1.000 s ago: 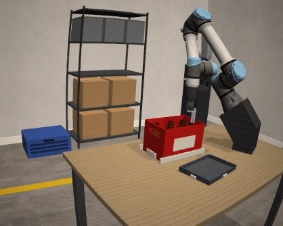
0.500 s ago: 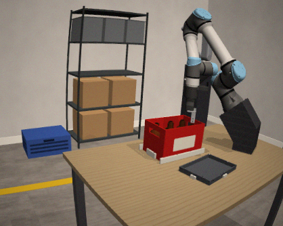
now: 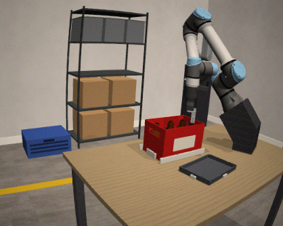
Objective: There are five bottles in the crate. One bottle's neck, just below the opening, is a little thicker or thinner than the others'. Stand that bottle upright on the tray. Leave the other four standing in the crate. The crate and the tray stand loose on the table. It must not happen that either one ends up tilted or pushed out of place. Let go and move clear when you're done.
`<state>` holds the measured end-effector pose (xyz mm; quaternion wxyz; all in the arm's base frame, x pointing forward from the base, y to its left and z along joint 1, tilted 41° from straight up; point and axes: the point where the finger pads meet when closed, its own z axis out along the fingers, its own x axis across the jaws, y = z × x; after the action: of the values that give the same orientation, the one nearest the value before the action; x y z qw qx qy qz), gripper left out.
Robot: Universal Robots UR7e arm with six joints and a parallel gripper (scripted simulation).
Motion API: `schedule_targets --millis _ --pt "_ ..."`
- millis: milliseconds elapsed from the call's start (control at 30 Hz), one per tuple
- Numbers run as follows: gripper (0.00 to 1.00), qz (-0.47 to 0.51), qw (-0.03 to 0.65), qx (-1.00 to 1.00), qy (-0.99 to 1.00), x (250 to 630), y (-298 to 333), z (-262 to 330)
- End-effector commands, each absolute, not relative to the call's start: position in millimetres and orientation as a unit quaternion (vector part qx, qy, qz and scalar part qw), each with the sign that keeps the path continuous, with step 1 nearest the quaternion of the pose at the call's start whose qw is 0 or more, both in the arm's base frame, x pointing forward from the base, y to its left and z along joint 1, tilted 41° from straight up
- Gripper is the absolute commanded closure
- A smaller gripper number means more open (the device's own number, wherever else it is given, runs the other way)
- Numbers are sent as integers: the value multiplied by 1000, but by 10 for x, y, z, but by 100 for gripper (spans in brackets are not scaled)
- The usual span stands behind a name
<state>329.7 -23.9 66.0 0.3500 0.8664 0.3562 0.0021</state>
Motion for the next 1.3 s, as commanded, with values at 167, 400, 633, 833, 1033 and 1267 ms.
schedule_targets --millis 167,400,633,833,1033,1267 --pt "0 3 350 866 356 3304 -248 650" --pt "0 3 350 866 356 3315 -276 615" --pt "0 3 350 866 356 3328 -306 578" --pt "0 3 350 866 356 3346 -348 525" --pt "0 3 350 866 356 3364 -392 470" --pt "0 3 350 866 356 3377 -424 431"
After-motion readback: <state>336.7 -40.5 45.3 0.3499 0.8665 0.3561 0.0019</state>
